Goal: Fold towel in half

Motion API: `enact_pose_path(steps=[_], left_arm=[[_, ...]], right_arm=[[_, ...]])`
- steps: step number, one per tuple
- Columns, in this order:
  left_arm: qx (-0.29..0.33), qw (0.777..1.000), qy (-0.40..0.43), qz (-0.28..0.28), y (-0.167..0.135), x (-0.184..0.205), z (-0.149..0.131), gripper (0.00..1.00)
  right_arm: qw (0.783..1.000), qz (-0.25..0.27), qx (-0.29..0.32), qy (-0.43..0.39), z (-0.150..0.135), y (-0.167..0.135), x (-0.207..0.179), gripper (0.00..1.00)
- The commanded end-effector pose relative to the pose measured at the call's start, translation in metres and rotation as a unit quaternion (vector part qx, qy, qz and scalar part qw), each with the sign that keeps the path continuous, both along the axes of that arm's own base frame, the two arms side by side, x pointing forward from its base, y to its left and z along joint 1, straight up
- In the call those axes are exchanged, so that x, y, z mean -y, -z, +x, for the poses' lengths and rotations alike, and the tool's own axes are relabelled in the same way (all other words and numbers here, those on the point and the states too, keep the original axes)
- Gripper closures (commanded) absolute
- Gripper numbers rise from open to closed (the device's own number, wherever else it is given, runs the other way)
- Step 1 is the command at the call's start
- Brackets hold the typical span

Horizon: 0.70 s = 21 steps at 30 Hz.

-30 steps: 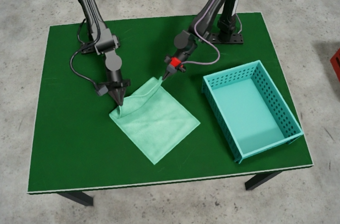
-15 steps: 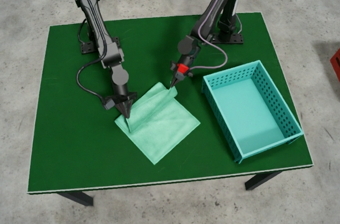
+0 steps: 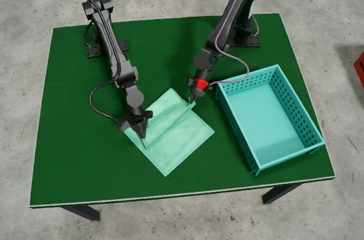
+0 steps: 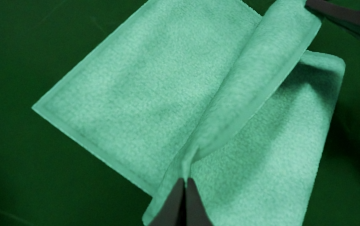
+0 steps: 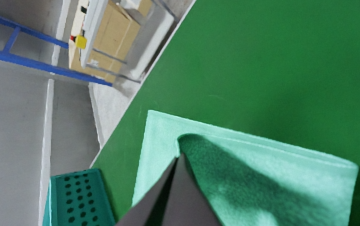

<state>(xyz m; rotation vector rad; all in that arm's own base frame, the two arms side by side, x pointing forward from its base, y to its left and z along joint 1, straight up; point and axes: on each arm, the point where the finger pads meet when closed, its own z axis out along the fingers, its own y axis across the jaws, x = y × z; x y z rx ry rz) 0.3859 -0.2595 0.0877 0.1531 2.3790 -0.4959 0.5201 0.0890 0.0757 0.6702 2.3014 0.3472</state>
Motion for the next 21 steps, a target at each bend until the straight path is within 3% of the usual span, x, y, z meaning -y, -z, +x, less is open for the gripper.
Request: enact_pose_path(steps=[1, 21], left_arm=[[0.001, 1.000, -0.014, 0.011, -0.001, -0.008, 0.016, 1.00], [-0.007, 0.999, -0.034, 0.023, 0.011, -0.019, 0.041, 1.00]], right_arm=[[1.000, 0.000, 0.028, 0.012, 0.027, -0.016, 0.001, 1.00], [0.999, -0.005, 0.034, 0.014, 0.057, -0.004, 0.001, 1.00]])
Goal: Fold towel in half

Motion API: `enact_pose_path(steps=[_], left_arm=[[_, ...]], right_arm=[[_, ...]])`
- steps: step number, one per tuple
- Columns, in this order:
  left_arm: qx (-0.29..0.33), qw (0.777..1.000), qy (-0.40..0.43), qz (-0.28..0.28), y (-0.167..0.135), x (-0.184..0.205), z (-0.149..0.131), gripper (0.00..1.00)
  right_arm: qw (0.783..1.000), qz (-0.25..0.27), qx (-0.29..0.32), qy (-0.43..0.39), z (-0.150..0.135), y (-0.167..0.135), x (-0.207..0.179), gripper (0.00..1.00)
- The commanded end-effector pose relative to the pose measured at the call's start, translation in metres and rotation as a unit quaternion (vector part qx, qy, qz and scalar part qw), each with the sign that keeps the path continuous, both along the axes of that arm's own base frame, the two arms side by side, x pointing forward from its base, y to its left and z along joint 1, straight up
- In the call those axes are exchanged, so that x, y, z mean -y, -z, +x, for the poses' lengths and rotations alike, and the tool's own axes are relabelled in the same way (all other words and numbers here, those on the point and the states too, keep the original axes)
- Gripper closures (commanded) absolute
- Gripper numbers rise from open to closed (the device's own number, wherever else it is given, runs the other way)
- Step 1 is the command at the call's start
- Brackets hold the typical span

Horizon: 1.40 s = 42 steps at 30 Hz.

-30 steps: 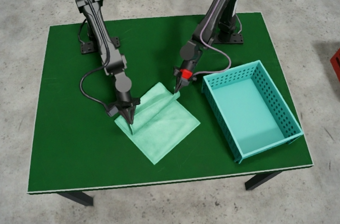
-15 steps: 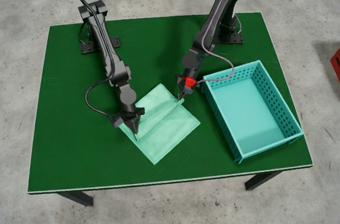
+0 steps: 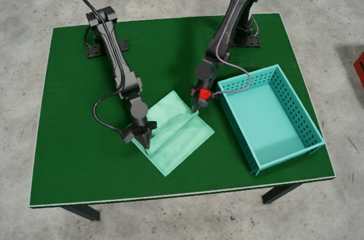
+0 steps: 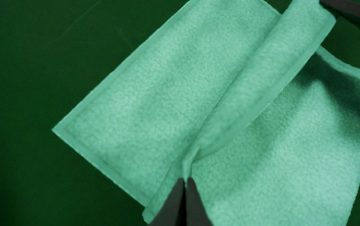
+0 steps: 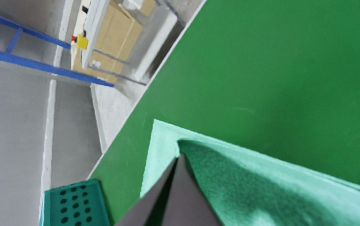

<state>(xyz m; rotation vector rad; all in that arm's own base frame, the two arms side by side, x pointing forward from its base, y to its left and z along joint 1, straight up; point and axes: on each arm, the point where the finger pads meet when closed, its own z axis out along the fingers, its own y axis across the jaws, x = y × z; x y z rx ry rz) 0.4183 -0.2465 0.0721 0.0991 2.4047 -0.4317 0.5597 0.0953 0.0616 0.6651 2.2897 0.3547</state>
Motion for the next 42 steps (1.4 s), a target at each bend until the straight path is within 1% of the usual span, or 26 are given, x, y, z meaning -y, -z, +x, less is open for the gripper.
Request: enact_pose_path(steps=[1, 3, 4, 5, 9, 10, 11, 13, 14, 15, 17, 18, 19, 26, 27, 28, 29, 32, 33, 36, 37, 39, 40, 41, 42], left_arm=[[-0.001, 1.000, -0.001, 0.004, -0.002, -0.008, 0.015, 1.00], [-0.001, 1.000, -0.001, 0.004, -0.002, -0.007, 0.015, 1.00], [0.006, 1.000, -0.003, 0.003, -0.008, -0.008, 0.016, 1.00], [-0.006, 1.000, 0.005, 0.010, 0.001, -0.012, 0.023, 1.00], [-0.006, 1.000, 0.005, 0.010, 0.001, -0.012, 0.023, 1.00], [0.007, 1.000, 0.005, 0.006, -0.012, -0.010, 0.023, 1.00], [-0.004, 1.000, 0.005, 0.013, 0.007, -0.015, 0.028, 1.00], [-0.003, 1.000, 0.001, 0.017, 0.007, -0.017, 0.029, 1.00], [-0.005, 1.000, 0.001, 0.018, 0.009, -0.018, 0.028, 1.00], [-0.015, 1.000, -0.012, 0.024, 0.016, -0.021, 0.033, 1.00], [-0.015, 1.000, -0.012, 0.024, 0.016, -0.021, 0.033, 1.00], [-0.015, 1.000, -0.012, 0.024, 0.016, -0.021, 0.034, 1.00], [-0.024, 0.999, -0.012, 0.033, 0.024, -0.025, 0.037, 1.00], [-0.028, 0.999, -0.031, 0.032, 0.027, -0.031, 0.042, 1.00], [-0.018, 0.999, -0.031, 0.026, 0.015, -0.029, 0.044, 1.00], [-0.024, 0.999, -0.029, 0.033, 0.024, -0.031, 0.045, 1.00], [-0.030, 0.999, -0.026, 0.027, 0.028, -0.041, 0.057, 1.00], [-0.028, 0.999, -0.032, 0.033, 0.028, -0.044, 0.058, 1.00], [-0.030, 0.999, -0.026, 0.027, 0.029, -0.051, 0.067, 0.81], [-0.030, 0.999, -0.026, 0.027, 0.029, -0.051, 0.067, 0.81], [-0.030, 0.999, -0.026, 0.027, 0.029, -0.059, 0.076, 0.30], [-0.030, 0.999, -0.026, 0.027, 0.029, -0.059, 0.076, 0.30], [-0.025, 0.999, -0.023, 0.026, 0.024, -0.056, 0.075, 0.30], [-0.030, 0.999, -0.026, 0.027, 0.029, -0.067, 0.085, 0.22], [-0.030, 0.999, -0.026, 0.027, 0.029, -0.067, 0.085, 0.22]], right_arm=[[0.999, 0.003, 0.036, 0.025, 0.027, -0.017, 0.008, 1.00], [0.999, 0.003, 0.036, 0.025, 0.027, -0.017, 0.008, 1.00], [0.999, 0.003, 0.036, 0.025, 0.027, -0.017, 0.008, 1.00], [0.999, -0.002, 0.024, 0.022, 0.030, -0.010, -0.005, 1.00], [0.999, -0.002, 0.024, 0.025, 0.030, -0.010, -0.001, 1.00], [0.999, 0.001, 0.041, 0.032, 0.033, -0.031, 0.007, 1.00], [0.999, -0.002, 0.027, 0.034, 0.039, -0.005, 0.005, 1.00], [0.999, 0.000, 0.036, 0.034, 0.042, -0.008, 0.004, 1.00], [0.999, -0.001, 0.031, 0.034, 0.040, -0.006, 0.004, 1.00], [0.999, -0.007, 0.037, 0.025, 0.047, -0.002, 0.004, 1.00], [0.999, -0.007, 0.037, 0.025, 0.047, -0.002, 0.005, 1.00], [0.999, -0.009, 0.030, 0.025, 0.046, 0.000, 0.005, 1.00], [1.000, -0.009, 0.017, 0.024, 0.048, 0.005, 0.002, 1.00], [1.000, -0.006, 0.019, 0.020, 0.055, 0.010, 0.000, 1.00], [1.000, -0.006, 0.019, 0.020, 0.057, 0.010, -0.001, 1.00], [1.000, -0.006, 0.019, 0.019, 0.057, 0.010, -0.001, 1.00], [1.000, -0.007, 0.016, 0.004, 0.071, 0.016, -0.023, 1.00], [1.000, -0.007, 0.016, 0.008, 0.072, 0.016, -0.018, 1.00], [1.000, 0.001, 0.012, 0.012, 0.082, 0.018, -0.030, 0.96], [1.000, 0.001, 0.012, 0.019, 0.084, 0.018, -0.020, 0.96], [1.000, 0.001, 0.016, 0.012, 0.092, 0.017, -0.036, 0.70], [1.000, 0.001, 0.016, 0.012, 0.092, 0.017, -0.036, 0.70], [1.000, 0.001, 0.016, 0.012, 0.092, 0.017, -0.036, 0.70], [1.000, -0.001, 0.016, 0.009, 0.097, 0.017, -0.045, 0.40], [1.000, -0.001, 0.016, 0.009, 0.097, 0.017, -0.045, 0.40]])
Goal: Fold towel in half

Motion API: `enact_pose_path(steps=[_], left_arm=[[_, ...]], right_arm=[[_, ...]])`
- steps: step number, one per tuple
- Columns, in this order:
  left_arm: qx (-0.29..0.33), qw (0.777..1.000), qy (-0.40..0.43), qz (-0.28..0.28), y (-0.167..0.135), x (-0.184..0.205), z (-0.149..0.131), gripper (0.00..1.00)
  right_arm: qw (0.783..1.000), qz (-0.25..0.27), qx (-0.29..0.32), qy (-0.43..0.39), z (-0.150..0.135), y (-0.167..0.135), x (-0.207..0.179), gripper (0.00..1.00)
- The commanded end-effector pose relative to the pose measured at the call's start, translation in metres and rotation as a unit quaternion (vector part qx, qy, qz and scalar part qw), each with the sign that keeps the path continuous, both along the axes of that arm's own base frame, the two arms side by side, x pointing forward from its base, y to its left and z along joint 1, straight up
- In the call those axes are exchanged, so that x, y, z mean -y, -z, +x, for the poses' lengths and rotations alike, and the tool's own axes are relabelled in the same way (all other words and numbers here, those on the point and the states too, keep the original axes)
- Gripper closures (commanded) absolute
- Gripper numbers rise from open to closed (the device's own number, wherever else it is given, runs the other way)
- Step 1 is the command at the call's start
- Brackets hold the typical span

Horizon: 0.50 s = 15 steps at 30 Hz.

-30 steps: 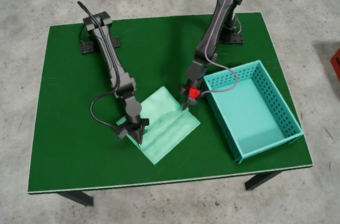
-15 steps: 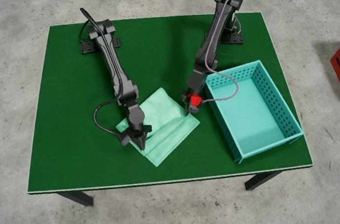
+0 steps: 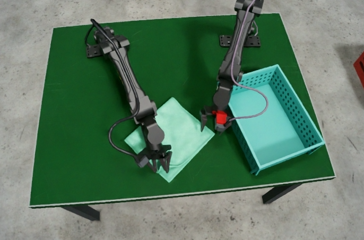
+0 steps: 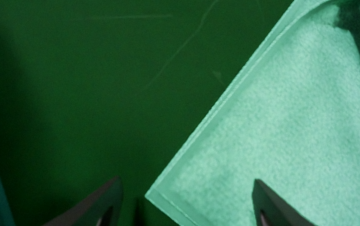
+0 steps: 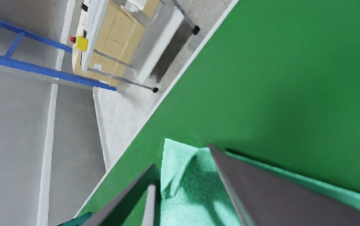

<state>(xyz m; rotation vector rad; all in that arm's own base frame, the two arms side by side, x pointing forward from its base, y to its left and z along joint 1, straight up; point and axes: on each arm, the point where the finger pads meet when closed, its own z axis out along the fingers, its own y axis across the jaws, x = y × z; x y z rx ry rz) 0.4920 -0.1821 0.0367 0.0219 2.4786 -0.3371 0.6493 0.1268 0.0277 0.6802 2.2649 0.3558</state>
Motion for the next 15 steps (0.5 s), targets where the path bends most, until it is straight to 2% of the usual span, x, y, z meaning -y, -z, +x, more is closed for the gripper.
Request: enact_pose_path(steps=[1, 4, 5, 8, 9, 12, 13, 15], left_arm=[[0.004, 1.000, 0.011, -0.002, -0.007, -0.003, 0.011, 0.22], [0.015, 1.000, 0.018, -0.005, -0.019, 0.005, 0.010, 0.22], [0.015, 1.000, 0.019, -0.005, -0.019, 0.006, 0.010, 0.22], [0.008, 1.000, 0.010, -0.002, -0.010, 0.000, 0.007, 0.22], [0.021, 1.000, 0.018, -0.007, -0.032, 0.005, 0.010, 0.22], [0.021, 1.000, 0.018, -0.007, -0.032, 0.005, 0.010, 0.22], [0.021, 1.000, 0.014, -0.005, -0.048, 0.006, 0.009, 0.22], [0.021, 1.000, 0.014, -0.005, -0.048, 0.006, 0.009, 0.22]], right_arm=[[1.000, -0.003, 0.007, 0.000, 0.007, -0.017, -0.014, 0.40], [1.000, -0.004, 0.008, 0.000, 0.008, -0.019, -0.014, 0.40], [1.000, 0.000, 0.021, 0.004, 0.010, -0.037, -0.008, 0.17], [1.000, 0.000, 0.023, 0.008, 0.012, -0.040, -0.004, 0.17], [1.000, 0.000, 0.024, 0.007, 0.011, -0.048, -0.005, 0.16], [1.000, 0.000, 0.024, 0.005, 0.011, -0.048, -0.006, 0.16], [1.000, 0.000, 0.021, 0.001, 0.009, -0.065, -0.007, 0.16], [1.000, 0.000, 0.021, 0.001, 0.009, -0.065, -0.007, 0.16]])
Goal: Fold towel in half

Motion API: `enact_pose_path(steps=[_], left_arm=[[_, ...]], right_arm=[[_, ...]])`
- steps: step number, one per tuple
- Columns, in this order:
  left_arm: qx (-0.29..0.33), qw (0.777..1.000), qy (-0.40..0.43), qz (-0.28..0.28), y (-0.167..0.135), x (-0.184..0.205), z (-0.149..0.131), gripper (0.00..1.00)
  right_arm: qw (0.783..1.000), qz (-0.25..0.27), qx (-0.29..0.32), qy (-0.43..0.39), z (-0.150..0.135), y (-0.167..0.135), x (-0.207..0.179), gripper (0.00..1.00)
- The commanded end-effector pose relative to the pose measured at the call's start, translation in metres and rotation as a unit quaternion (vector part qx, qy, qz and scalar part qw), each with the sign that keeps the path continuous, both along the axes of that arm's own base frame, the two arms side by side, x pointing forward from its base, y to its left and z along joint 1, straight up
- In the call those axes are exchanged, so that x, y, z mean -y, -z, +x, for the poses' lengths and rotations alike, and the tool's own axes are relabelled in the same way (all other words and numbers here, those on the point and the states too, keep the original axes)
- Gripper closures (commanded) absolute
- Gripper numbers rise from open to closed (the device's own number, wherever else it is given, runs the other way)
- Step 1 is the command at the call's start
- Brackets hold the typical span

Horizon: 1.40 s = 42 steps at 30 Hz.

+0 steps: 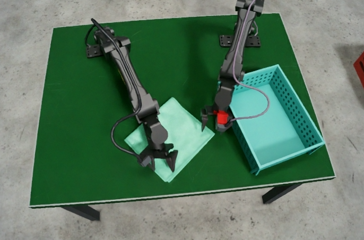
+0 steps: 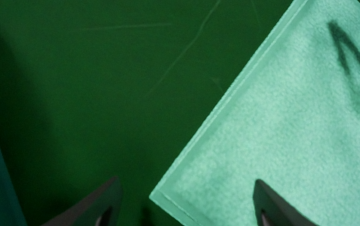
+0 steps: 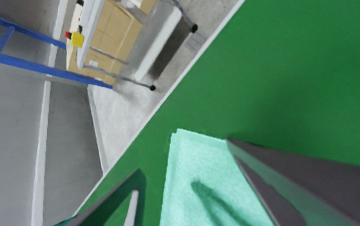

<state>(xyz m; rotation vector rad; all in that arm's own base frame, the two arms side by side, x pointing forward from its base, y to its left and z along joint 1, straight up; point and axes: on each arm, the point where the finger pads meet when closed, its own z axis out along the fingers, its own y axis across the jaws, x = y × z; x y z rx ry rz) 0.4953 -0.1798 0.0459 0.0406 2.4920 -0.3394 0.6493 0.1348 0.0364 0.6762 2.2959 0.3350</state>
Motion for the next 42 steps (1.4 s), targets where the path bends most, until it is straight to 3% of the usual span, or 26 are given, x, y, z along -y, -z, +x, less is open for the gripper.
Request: enact_pose_path(steps=[1, 8, 12, 15, 42], left_arm=[[0.027, 1.000, 0.005, -0.007, -0.039, 0.007, 0.006, 0.22], [0.027, 1.000, 0.008, -0.009, -0.067, 0.003, 0.008, 0.22], [0.027, 1.000, 0.007, -0.008, -0.067, 0.002, 0.008, 0.22], [0.010, 1.000, 0.007, -0.003, -0.051, 0.001, 0.003, 0.22], [0.014, 1.000, 0.007, -0.004, -0.052, 0.002, 0.004, 0.22]], right_arm=[[0.999, 0.006, 0.036, 0.004, 0.009, -0.056, 0.001, 0.16], [0.999, 0.010, 0.039, 0.009, 0.008, -0.082, -0.004, 0.16], [0.999, 0.010, 0.039, 0.009, 0.008, -0.083, -0.004, 0.16], [0.999, 0.009, 0.039, 0.008, 0.008, -0.083, -0.004, 0.16], [0.999, 0.010, 0.042, 0.010, 0.008, -0.084, -0.005, 0.16]])
